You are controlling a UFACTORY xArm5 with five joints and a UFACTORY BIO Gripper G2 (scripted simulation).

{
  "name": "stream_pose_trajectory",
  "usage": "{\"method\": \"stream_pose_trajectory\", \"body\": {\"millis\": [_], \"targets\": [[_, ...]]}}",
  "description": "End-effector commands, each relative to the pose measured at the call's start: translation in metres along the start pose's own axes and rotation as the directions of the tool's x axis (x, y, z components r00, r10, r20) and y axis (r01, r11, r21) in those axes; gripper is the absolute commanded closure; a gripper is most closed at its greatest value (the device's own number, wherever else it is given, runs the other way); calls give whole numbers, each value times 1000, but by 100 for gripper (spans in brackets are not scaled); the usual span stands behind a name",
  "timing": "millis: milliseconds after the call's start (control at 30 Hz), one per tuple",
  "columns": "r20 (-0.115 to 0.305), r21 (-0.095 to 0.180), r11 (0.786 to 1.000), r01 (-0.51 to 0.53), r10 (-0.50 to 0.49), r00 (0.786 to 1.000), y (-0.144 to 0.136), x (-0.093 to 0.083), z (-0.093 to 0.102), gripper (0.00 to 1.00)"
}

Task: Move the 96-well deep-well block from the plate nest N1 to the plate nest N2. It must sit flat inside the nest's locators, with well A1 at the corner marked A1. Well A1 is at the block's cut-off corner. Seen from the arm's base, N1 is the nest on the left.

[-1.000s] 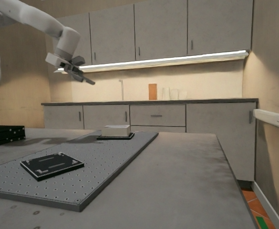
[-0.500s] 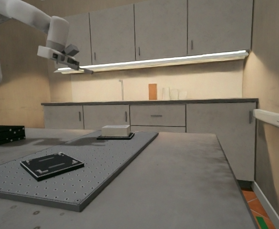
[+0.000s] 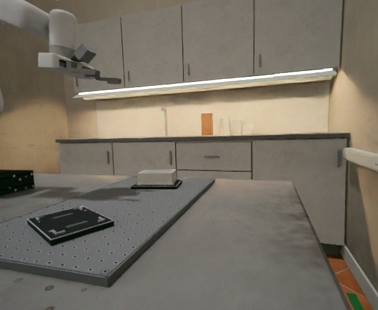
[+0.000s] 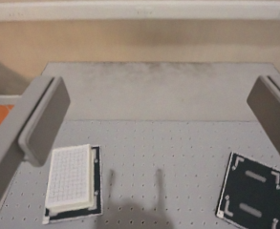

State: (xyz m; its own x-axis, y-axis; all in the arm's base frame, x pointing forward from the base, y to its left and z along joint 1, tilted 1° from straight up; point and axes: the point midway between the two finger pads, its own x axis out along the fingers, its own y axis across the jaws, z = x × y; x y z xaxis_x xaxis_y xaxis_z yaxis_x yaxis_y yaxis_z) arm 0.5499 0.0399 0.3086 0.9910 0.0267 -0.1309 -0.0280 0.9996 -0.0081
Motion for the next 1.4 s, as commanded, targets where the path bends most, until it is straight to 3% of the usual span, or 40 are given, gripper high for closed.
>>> {"method": "stream_pose_trajectory", "body": {"millis": [0, 33, 133, 767, 1167, 1367], "targets": [[33, 5, 1000, 5, -5, 999, -14, -1, 18, 63], [33, 6, 1000, 5, -5, 999, -15, -1, 20, 63], [132, 1, 1000, 12, -12, 991, -17, -2, 5, 63], [133, 0, 1000, 12, -12, 991, -28, -9, -79, 63], [133, 0, 1000, 12, -12, 991, -28, -9, -79, 63], [131, -23, 987, -159, 161, 978, -8, 4, -97, 63]]}}
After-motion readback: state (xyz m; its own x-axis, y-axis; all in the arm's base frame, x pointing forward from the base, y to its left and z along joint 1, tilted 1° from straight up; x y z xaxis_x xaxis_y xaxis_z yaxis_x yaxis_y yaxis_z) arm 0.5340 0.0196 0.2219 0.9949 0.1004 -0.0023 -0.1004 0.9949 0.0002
